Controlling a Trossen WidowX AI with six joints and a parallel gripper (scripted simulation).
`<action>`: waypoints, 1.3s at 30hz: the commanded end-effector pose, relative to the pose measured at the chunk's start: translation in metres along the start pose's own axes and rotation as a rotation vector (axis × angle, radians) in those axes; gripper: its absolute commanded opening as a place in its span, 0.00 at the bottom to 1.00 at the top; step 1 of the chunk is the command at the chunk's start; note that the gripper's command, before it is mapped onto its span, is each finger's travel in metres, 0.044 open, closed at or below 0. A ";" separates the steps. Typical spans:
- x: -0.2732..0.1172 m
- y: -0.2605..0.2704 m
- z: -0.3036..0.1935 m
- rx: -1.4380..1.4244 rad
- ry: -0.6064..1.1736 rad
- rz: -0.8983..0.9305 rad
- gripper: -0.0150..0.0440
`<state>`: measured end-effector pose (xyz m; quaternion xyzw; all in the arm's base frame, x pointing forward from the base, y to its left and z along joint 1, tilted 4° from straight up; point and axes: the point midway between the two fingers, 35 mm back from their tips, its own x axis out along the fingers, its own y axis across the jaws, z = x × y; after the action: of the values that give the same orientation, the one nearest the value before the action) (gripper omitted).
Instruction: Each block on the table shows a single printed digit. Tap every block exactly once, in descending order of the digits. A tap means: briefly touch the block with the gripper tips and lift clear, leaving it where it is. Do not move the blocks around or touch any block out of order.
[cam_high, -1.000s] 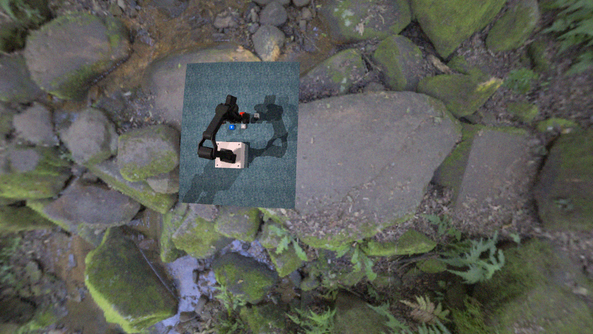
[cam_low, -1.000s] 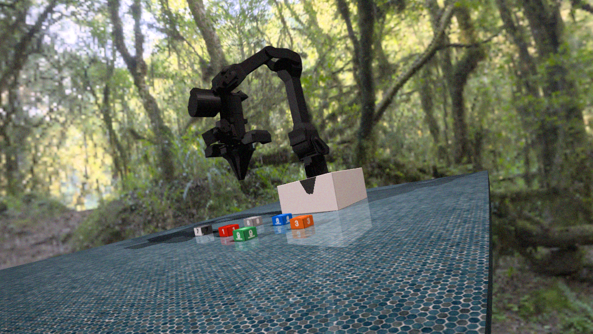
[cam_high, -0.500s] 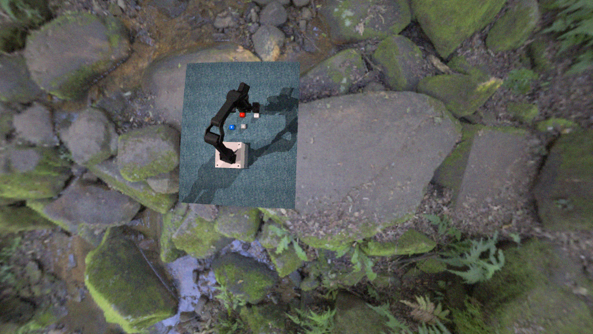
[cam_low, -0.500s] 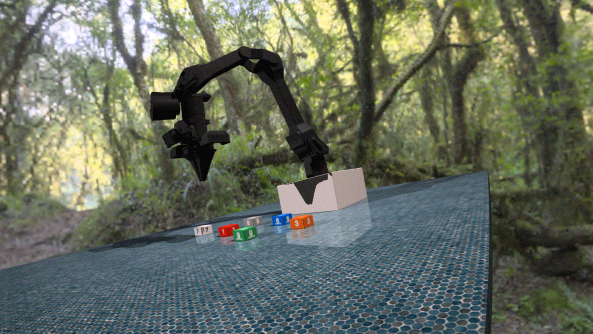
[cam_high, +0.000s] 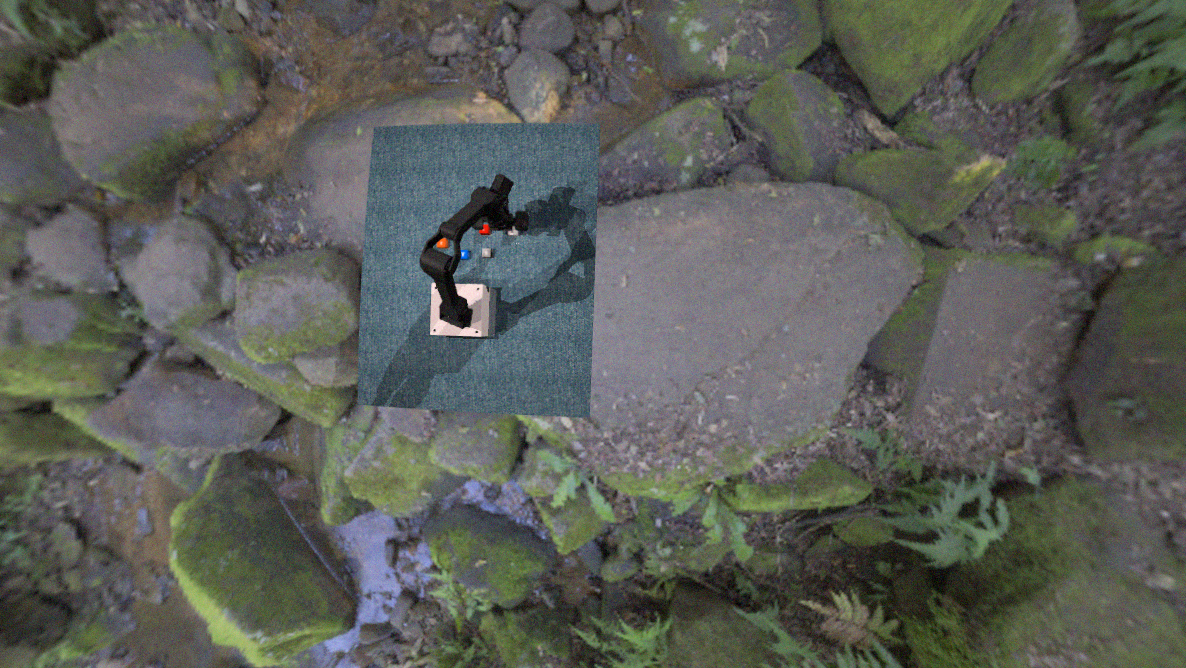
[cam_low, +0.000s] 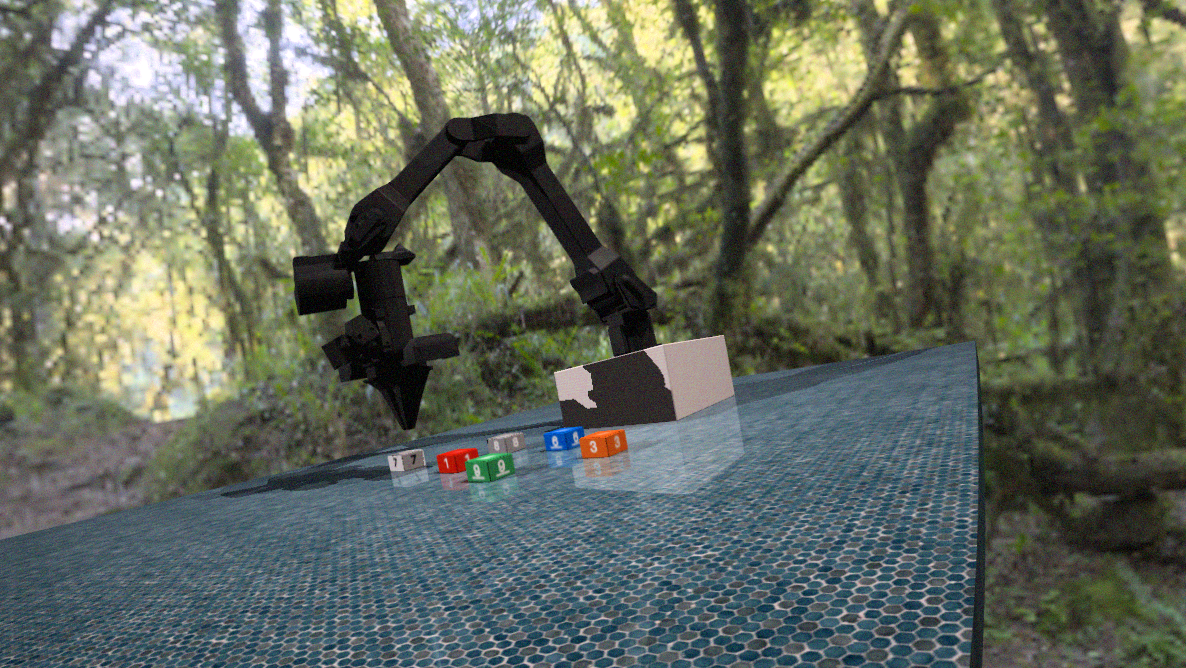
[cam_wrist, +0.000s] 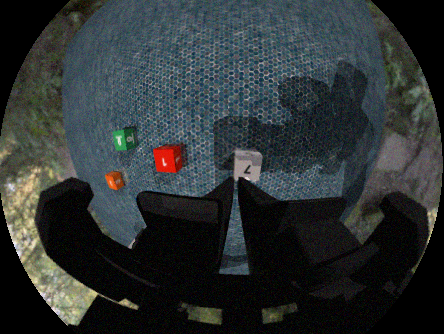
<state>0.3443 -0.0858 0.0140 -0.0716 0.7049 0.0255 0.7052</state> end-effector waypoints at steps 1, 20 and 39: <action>0.005 -0.002 0.003 -0.005 -0.021 -0.011 0.29; 0.030 -0.002 0.003 -0.005 -0.020 -0.011 0.29; -0.008 -0.002 0.004 -0.005 -0.021 -0.011 0.29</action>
<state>0.3474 -0.0876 0.0076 -0.0753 0.6971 0.0247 0.7126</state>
